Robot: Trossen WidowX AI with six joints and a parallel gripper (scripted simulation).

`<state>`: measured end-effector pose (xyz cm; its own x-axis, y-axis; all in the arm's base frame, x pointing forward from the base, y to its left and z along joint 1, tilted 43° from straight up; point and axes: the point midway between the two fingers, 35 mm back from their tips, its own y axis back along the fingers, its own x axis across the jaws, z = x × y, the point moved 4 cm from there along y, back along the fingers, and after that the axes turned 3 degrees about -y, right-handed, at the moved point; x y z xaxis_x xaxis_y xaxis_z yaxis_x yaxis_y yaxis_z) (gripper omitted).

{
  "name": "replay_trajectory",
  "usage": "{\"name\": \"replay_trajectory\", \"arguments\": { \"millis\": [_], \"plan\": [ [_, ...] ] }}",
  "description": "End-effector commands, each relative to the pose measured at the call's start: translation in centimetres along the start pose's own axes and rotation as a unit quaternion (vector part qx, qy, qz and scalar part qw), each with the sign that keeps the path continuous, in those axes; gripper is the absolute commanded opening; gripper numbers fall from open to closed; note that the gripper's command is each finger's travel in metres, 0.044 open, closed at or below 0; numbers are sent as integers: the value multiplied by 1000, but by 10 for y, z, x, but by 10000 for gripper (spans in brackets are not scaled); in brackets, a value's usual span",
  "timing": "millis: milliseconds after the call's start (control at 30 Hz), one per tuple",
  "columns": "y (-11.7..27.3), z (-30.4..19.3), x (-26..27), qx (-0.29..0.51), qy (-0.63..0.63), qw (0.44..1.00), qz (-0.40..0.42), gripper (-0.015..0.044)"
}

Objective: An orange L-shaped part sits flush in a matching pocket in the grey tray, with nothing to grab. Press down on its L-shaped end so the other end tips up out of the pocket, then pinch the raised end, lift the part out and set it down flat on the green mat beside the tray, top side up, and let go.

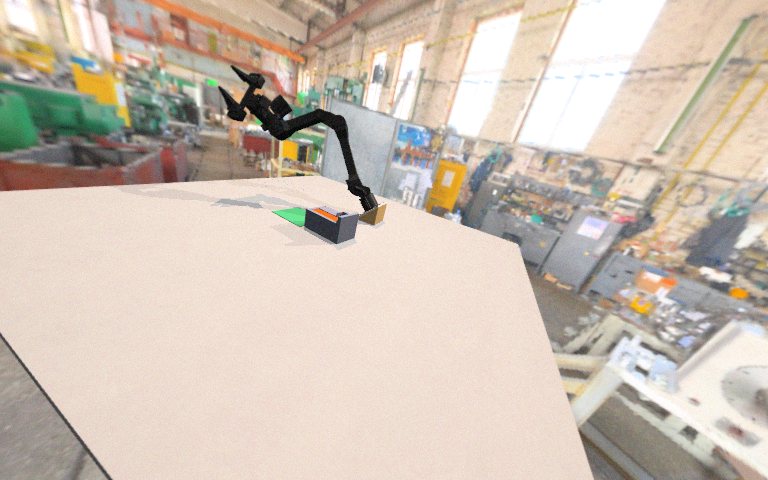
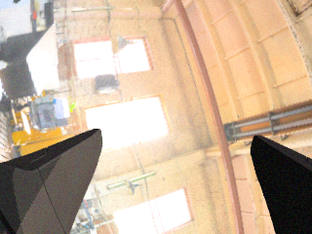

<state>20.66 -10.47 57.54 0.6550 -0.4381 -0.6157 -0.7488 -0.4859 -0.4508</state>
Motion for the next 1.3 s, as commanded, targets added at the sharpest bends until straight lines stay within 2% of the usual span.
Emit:
{"name": "replay_trajectory", "arguments": {
  "millis": [0, 133, 233, 300, 400, 500, 667, 867, 1033, 1167, 1267],
  "plan": [
    [-1, -1, 2, 2, -13, 1000, -2, 374],
    [-14, -4, 23, 19, -126, 992, -12, 269],
    [-35, -4, 53, 43, -289, 956, -22, 190],
    [-55, 3, 87, 67, -430, 900, -13, 180],
    [-79, 25, 130, 98, -571, 815, 16, 180],
    [-100, 56, 160, 112, -654, 746, 48, 180],
    [-132, 134, 221, 178, -805, 546, 148, 180],
    [-141, 246, 261, 266, -855, 341, 286, 180],
    [-123, 345, 272, 365, -816, 200, 402, 180],
    [-91, 418, 264, 457, -734, 132, 486, 180],
    [-58, 463, 250, 526, -651, 119, 534, 180]
  ]
}}
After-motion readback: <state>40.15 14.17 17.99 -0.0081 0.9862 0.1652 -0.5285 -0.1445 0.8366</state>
